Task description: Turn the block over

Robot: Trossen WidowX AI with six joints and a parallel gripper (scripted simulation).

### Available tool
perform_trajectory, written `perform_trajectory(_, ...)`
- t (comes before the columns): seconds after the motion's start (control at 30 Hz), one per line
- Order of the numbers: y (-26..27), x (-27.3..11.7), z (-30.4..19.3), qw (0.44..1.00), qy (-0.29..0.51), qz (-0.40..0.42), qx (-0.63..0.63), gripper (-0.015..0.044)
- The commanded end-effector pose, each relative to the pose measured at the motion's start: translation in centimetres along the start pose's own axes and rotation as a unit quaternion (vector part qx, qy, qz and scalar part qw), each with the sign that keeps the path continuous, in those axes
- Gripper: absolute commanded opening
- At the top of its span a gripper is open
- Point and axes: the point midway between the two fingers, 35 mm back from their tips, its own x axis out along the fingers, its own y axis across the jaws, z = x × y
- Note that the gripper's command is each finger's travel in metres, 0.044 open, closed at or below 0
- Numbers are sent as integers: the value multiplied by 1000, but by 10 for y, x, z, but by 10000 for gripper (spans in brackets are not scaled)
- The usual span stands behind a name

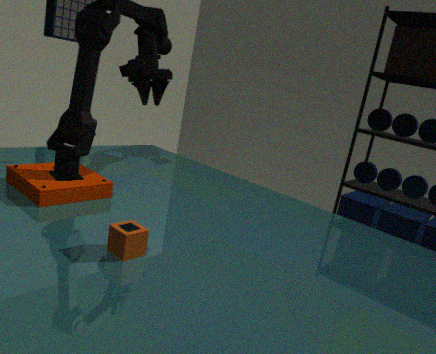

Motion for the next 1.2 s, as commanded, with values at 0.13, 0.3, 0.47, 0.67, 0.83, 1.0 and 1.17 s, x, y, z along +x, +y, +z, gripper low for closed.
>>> perform_trajectory(0.13,26,7,-11,994,-2,9,106,440)
perform_trajectory(0.3,73,23,-27,955,-11,23,295,440)
perform_trajectory(0.47,138,44,-35,850,-24,35,526,440)
perform_trajectory(0.67,219,68,-26,655,-35,53,753,440)
perform_trajectory(0.83,282,83,-2,475,-36,65,877,440)
perform_trajectory(1.0,337,96,33,268,-35,74,960,440)
perform_trajectory(1.17,383,106,79,55,-33,77,995,440)
